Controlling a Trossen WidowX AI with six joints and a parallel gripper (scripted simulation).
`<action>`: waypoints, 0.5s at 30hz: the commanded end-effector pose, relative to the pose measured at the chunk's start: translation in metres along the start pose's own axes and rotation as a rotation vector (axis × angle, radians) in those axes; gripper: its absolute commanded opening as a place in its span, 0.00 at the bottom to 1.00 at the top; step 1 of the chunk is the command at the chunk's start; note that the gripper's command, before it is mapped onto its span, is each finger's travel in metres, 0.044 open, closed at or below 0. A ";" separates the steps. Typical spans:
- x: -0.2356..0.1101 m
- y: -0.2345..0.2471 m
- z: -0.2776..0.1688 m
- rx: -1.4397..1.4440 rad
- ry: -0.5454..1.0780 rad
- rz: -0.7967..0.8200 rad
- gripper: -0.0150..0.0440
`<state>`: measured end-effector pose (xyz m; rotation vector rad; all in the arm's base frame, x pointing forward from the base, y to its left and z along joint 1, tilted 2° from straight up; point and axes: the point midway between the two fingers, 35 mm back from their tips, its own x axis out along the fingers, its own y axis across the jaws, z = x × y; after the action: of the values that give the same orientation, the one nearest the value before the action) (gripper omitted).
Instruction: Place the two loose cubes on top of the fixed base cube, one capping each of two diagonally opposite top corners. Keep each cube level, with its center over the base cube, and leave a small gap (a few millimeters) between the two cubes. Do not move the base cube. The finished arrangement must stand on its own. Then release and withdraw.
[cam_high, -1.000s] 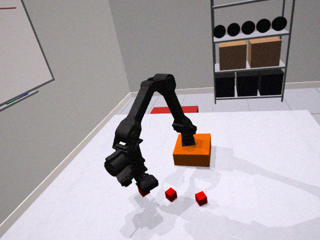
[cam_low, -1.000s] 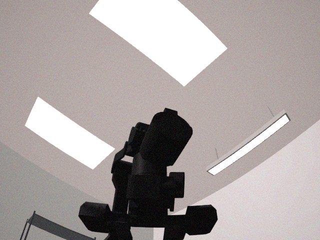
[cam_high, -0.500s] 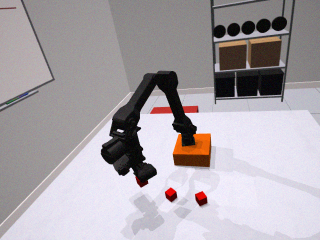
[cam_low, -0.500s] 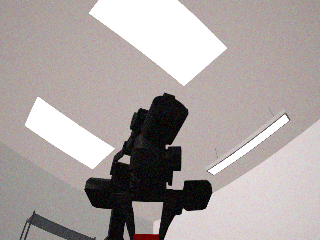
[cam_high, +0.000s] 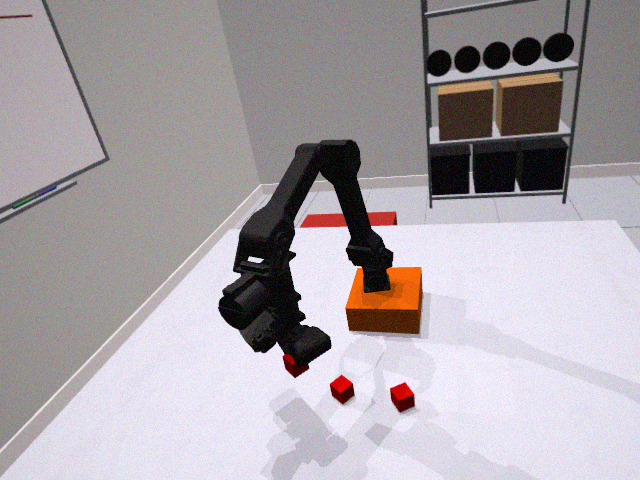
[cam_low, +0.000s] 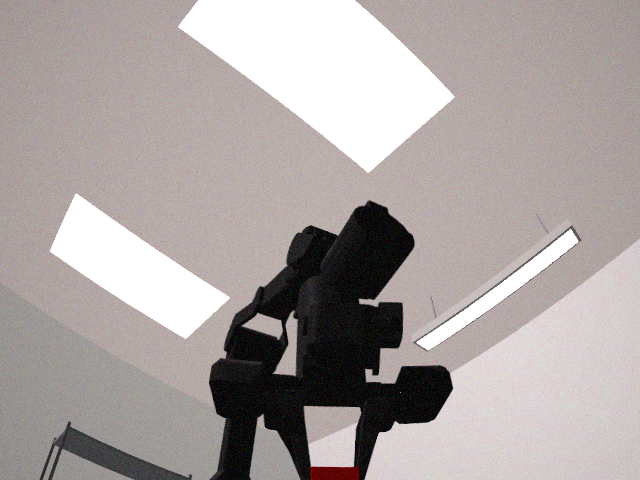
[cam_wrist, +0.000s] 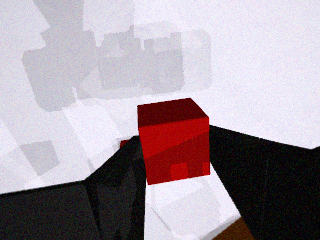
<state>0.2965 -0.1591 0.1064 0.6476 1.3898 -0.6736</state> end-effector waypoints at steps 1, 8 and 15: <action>0.005 0.009 -0.011 -0.026 0.010 -0.007 0.43; 0.009 0.027 -0.024 -0.078 0.011 -0.005 0.43; 0.013 0.044 -0.039 -0.130 0.012 -0.004 0.43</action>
<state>0.3068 -0.1121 0.0958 0.5636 1.4205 -0.5891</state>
